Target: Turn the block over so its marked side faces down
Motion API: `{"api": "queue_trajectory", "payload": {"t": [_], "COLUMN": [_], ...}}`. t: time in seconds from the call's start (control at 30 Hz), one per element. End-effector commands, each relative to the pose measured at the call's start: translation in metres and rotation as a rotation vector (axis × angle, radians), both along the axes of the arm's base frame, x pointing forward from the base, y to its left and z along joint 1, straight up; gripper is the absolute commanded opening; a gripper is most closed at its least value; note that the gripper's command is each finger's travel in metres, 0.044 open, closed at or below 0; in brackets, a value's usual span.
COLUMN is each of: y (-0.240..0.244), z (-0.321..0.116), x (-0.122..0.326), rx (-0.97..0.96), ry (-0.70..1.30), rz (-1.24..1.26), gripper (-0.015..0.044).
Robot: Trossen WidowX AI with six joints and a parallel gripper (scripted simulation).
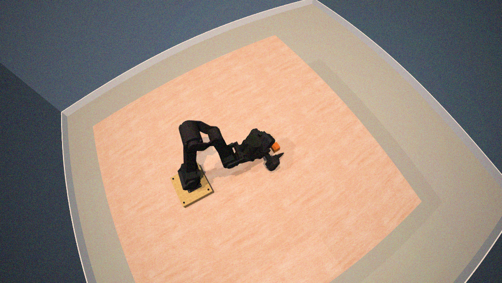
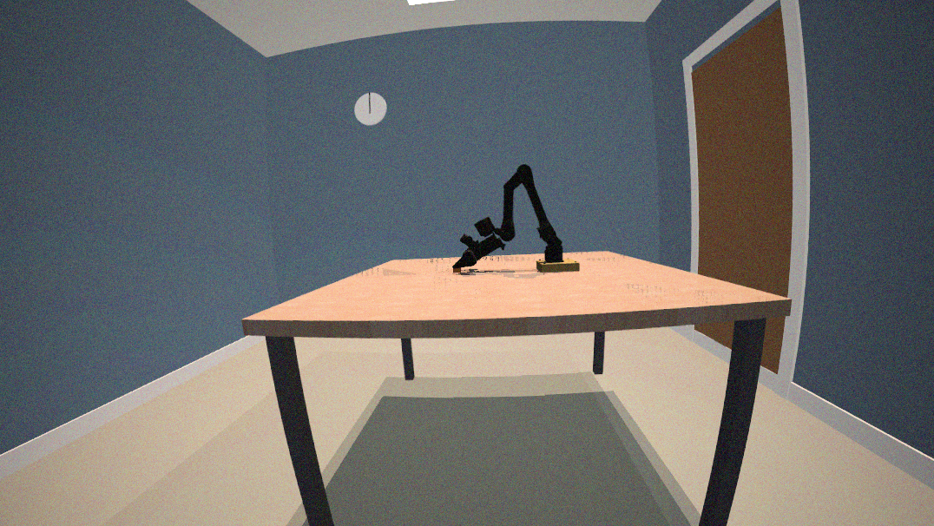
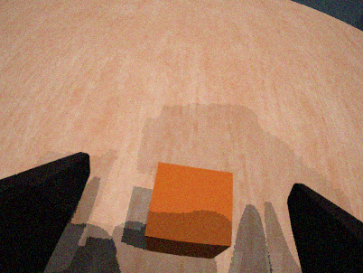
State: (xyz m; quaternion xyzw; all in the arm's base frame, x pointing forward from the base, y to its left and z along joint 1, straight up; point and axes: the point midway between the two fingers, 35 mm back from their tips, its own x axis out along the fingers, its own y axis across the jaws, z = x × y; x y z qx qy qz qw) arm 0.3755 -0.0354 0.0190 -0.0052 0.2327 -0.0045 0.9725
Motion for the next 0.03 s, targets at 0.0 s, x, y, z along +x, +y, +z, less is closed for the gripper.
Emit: {"api": "queue_trajectory", "payload": {"t": [0.0], "y": [0.0007], "z": [-0.0011], "x": [-0.0005], "rx": [0.006], "ry": [0.003], "rz": [0.002], "gripper": [0.0440]}}
